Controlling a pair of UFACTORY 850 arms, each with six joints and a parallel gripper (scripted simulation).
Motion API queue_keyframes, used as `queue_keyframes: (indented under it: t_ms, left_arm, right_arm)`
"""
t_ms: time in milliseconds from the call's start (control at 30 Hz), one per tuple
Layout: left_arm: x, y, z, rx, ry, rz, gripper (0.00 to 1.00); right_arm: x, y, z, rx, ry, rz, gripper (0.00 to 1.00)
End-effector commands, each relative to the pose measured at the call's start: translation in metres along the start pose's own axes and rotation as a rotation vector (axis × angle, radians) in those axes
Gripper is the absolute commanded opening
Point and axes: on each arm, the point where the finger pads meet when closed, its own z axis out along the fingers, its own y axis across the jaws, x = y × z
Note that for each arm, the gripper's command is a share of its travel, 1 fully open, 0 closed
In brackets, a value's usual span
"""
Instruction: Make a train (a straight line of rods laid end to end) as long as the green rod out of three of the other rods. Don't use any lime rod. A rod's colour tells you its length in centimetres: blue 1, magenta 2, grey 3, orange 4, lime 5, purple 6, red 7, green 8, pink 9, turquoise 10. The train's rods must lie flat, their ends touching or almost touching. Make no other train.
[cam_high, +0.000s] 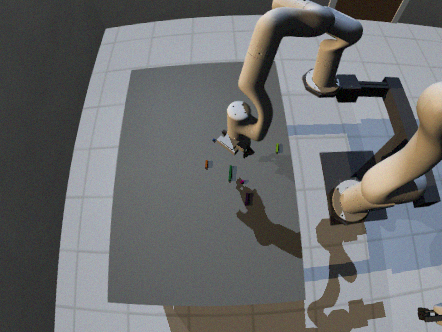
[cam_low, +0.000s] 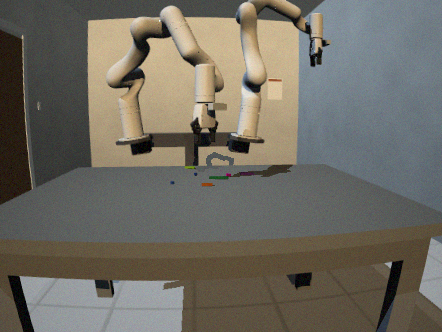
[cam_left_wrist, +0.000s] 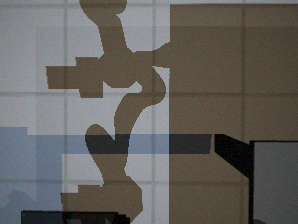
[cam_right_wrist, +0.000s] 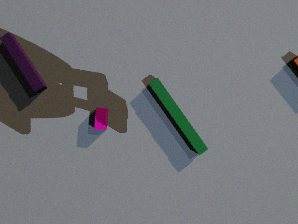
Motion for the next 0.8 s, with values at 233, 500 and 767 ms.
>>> queue_keyframes:
  t_ms: [233,500,767]
  left_arm:
    - [0.0,-0.001,-0.001,0.001,0.002,0.002,1.0]
    - [0.0,-0.001,-0.001,0.001,0.002,0.002,1.0]
    - [0.0,-0.001,-0.001,0.001,0.002,0.002,1.0]
  right_arm:
    - [0.002,0.0,0.009,0.001,0.003,-0.313,1.0]
    - [0.002,0.0,0.016,0.0,0.003,-0.528,1.0]
    - [0.002,0.0,0.025,0.0,0.002,-0.778,1.0]
